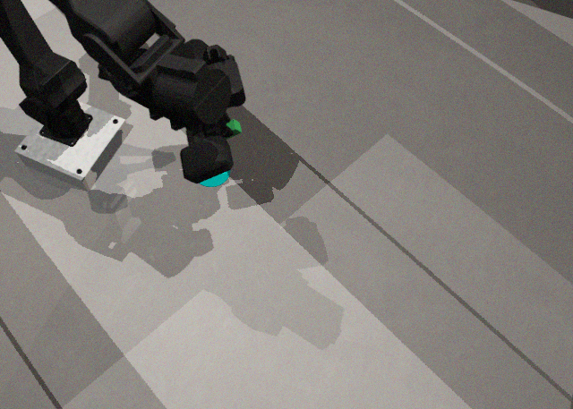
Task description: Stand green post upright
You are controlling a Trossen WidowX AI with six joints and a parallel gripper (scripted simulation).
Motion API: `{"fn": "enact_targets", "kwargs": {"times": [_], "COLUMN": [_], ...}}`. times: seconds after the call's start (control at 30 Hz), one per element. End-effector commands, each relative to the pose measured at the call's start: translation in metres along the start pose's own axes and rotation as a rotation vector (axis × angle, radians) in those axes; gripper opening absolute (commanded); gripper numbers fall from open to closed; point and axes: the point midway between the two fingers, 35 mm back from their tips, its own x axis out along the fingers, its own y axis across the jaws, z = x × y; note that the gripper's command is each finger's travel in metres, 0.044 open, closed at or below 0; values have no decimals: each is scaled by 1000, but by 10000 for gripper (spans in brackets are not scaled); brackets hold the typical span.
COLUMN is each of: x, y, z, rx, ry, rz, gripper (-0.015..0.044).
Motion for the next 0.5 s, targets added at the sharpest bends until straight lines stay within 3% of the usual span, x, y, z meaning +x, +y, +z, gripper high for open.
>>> {"fn": "enact_targets", "kwargs": {"times": [0.0,0.47], "x": [0,1], "y": [0,-5], "z": [0,1], "rx": [-2,12], "ry": [-29,-129], "rz": [5,19], "gripper": [23,23]}}
